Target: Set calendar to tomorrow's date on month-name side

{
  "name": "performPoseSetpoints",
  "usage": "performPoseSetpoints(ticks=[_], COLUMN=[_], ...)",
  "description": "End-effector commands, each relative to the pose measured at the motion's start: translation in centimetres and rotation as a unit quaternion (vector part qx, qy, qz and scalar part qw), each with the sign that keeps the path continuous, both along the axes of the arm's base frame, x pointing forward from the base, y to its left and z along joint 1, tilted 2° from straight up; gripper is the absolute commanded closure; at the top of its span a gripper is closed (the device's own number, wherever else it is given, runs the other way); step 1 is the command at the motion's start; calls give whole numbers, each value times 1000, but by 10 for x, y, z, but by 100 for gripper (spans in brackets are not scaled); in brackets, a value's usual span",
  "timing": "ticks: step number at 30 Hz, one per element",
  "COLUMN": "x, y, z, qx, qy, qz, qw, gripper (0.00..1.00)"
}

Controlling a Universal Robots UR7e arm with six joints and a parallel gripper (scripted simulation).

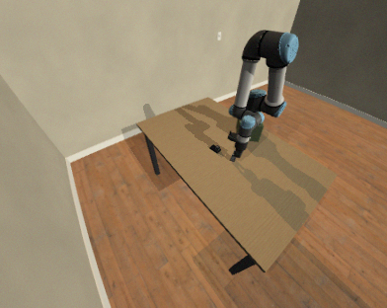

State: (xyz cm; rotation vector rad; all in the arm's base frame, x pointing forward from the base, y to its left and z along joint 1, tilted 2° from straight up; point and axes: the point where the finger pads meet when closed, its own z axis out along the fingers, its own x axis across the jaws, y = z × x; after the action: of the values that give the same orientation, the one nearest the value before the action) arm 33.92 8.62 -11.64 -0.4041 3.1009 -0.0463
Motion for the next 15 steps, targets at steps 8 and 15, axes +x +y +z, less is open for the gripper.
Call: performPoseSetpoints(ticks=[8, 15], x=[0, 0], y=[0, 0], z=[-2, -2], qx=[0, 0], qy=[-1, -1], qz=[0, 0], qw=[1000, 1000], gripper=[43, 43])
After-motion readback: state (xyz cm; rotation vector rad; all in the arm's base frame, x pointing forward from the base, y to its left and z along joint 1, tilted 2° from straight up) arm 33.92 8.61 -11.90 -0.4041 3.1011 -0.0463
